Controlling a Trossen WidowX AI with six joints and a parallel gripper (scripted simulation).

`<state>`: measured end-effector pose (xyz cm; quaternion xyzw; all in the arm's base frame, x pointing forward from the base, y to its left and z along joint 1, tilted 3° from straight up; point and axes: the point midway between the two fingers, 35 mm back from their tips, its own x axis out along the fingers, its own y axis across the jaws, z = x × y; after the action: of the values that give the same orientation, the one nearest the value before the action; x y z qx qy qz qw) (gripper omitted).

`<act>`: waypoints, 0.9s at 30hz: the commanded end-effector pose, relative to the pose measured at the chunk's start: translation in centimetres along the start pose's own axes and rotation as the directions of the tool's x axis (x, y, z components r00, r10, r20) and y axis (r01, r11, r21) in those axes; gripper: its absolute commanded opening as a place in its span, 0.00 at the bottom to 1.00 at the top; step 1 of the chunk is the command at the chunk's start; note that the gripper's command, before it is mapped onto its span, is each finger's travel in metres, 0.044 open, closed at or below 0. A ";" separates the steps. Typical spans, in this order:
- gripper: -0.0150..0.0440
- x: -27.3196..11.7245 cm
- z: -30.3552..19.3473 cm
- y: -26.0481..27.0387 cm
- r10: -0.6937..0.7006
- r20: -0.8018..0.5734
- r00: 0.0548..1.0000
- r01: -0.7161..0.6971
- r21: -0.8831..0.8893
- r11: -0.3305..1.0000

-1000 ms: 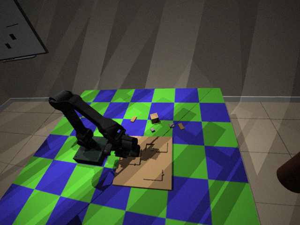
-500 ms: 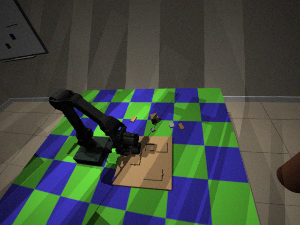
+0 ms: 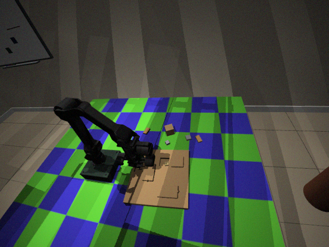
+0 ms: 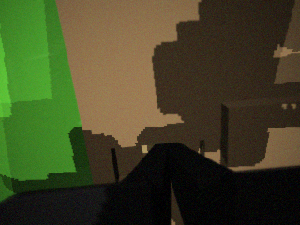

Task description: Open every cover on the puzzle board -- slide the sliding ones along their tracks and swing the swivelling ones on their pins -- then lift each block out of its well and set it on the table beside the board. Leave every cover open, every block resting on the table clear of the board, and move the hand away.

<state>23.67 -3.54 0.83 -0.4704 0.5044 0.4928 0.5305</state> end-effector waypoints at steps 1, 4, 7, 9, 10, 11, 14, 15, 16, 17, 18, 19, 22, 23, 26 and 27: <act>0.25 0.0 0.4 0.0 -0.002 0.003 1.000 0.002 0.001 1.000; 0.25 0.0 0.7 0.0 -0.002 0.004 1.000 0.002 0.001 1.000; 0.25 0.0 1.0 0.0 -0.002 0.004 1.000 0.002 0.001 1.000; 0.25 0.0 1.2 0.0 -0.002 0.004 1.000 0.002 0.001 1.000; 0.25 0.0 1.3 0.0 -0.002 0.004 1.000 0.002 0.001 1.000; 0.25 0.0 1.4 0.0 -0.002 0.004 1.000 0.002 0.001 1.000; 0.25 0.0 1.7 0.0 -0.002 0.005 1.000 0.002 0.001 1.000; 0.25 0.0 1.8 0.1 -0.002 0.005 1.000 0.002 0.001 1.000; 0.25 0.0 1.9 0.1 -0.002 0.005 1.000 0.002 0.001 1.000; 0.25 0.0 2.0 0.1 -0.002 0.005 1.000 0.002 0.001 1.000; 0.25 0.0 2.1 0.1 -0.002 0.005 1.000 0.002 0.001 1.000; 0.25 0.1 2.2 0.1 -0.002 0.005 1.000 0.002 0.001 1.000; 0.25 0.1 2.5 0.1 -0.002 0.006 1.000 0.002 0.001 1.000; 0.25 0.1 2.6 0.1 -0.002 0.006 1.000 0.002 0.001 1.000; 0.25 0.1 2.9 0.2 -0.002 0.006 1.000 0.002 0.001 1.000; 0.25 0.1 3.0 0.2 -0.002 0.006 1.000 0.002 0.001 1.000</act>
<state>23.73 -0.87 0.91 -0.4706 0.5036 0.4925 0.5313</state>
